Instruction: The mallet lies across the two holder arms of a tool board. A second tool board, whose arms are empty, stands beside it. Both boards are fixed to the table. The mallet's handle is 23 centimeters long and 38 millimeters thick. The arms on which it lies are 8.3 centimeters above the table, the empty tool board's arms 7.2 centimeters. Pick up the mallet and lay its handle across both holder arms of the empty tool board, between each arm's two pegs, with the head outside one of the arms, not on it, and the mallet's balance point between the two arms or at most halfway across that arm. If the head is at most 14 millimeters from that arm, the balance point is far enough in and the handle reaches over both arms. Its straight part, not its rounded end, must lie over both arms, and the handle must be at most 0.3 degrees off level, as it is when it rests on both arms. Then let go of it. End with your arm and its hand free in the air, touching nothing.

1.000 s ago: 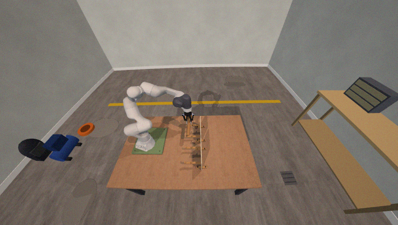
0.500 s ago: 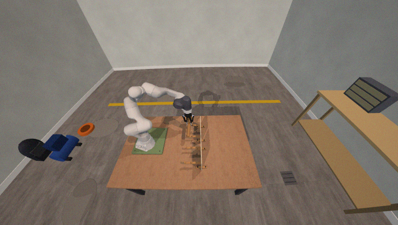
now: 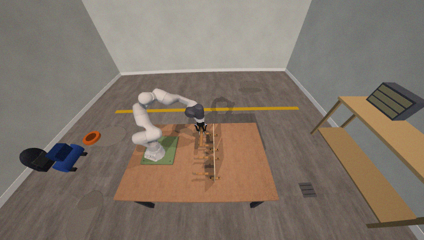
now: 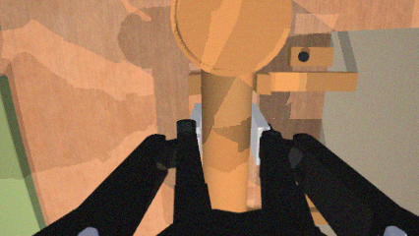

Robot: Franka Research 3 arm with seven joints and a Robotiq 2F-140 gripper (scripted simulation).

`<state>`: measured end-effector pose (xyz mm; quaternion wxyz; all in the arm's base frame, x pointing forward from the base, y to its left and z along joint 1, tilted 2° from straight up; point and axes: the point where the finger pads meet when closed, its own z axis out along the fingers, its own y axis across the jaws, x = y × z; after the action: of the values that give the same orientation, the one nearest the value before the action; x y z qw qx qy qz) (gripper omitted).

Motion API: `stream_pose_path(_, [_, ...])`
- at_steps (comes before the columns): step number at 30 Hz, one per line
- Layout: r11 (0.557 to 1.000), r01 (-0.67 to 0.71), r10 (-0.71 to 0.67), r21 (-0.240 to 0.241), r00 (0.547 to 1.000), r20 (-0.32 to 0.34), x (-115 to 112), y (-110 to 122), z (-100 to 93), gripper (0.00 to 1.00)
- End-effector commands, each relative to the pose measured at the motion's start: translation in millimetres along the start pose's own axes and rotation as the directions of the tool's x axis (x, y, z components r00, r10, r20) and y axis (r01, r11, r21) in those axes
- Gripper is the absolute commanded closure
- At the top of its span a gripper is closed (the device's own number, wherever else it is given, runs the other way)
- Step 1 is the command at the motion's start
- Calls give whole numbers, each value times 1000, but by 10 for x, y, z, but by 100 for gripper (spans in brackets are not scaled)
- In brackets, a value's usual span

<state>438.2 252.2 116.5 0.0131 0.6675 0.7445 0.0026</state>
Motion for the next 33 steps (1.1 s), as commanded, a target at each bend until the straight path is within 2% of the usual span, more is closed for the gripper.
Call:
stream_pose_path(1, [1000,6,-6,-12,1000,-5,4,41,29,100])
stream_pose_path(18, [1000,6,-6,-12,1000,-5,2,39,156,100])
stream_pose_path(33, [1000,5,-6,-12,1000,-5,1,38,181,100])
